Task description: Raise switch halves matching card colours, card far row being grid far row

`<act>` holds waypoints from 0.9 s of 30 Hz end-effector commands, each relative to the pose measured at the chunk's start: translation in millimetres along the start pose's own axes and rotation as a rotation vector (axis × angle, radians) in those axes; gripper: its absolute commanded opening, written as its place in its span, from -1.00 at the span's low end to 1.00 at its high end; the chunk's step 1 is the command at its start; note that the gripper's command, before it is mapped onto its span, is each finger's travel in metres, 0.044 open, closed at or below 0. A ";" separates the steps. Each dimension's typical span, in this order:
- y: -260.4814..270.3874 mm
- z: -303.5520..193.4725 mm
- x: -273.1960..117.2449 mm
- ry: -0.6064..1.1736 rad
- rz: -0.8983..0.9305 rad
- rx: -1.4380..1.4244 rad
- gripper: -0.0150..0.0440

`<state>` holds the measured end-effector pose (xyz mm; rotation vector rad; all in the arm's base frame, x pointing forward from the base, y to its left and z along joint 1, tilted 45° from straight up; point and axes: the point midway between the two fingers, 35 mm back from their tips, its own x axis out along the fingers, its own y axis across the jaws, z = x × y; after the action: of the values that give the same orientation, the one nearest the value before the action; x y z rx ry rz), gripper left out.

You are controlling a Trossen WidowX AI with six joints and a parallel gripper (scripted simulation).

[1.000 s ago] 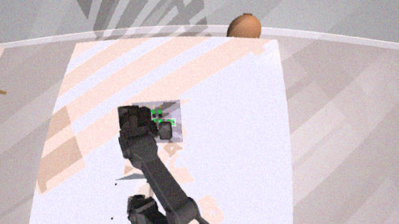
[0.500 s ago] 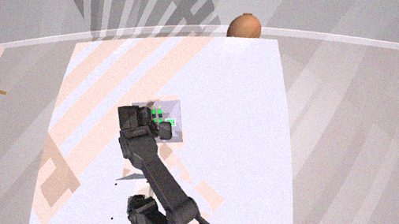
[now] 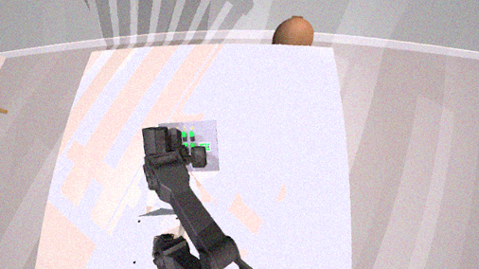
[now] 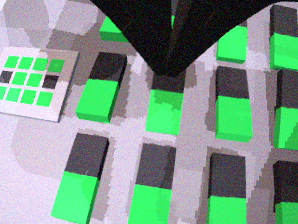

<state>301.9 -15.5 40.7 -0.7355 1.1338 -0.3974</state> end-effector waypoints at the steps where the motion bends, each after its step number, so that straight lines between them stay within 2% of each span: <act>1: 1.1 -0.1 0.7 -0.001 0.006 -0.006 -0.49; 27: 0.3 0.2 1.5 0.001 0.001 0.000 -0.49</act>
<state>303.2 -17.7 38.3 -0.7358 1.1338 -0.3973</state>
